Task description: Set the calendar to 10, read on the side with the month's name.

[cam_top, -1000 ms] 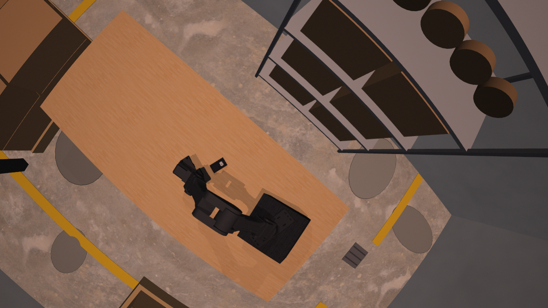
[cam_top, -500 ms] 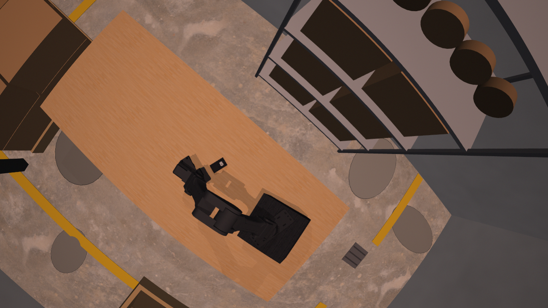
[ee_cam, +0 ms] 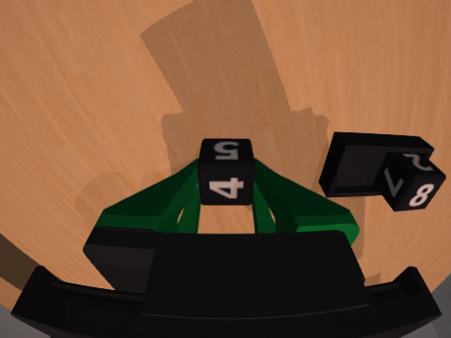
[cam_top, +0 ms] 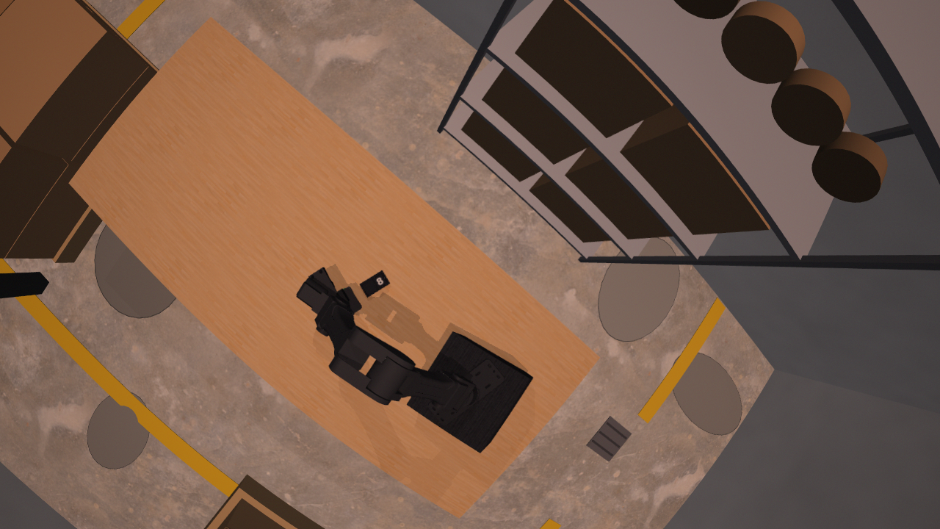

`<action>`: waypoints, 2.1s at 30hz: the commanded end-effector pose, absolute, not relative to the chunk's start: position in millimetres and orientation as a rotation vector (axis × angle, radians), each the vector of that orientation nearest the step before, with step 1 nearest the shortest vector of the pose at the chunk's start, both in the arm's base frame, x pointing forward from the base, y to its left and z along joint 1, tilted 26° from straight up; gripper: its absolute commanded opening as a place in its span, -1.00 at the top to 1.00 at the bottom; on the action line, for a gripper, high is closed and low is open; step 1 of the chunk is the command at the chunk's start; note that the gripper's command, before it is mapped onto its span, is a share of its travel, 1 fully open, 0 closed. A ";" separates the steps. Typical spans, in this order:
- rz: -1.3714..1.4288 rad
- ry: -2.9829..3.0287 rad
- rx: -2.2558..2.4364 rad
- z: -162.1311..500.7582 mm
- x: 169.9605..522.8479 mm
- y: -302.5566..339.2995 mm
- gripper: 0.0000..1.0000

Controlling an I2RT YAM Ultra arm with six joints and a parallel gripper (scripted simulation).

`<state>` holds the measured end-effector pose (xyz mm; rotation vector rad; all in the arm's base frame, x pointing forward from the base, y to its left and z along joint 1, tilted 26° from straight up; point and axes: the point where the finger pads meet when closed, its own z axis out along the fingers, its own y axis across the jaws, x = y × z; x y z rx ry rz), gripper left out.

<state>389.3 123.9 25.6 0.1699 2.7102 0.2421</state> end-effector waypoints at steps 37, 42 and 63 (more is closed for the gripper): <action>0.249 2.694 0.168 29.5 392.2 125.0 0.41; 0.249 2.694 0.168 29.5 392.2 125.0 0.34; 0.249 2.694 0.168 29.7 392.1 125.0 0.11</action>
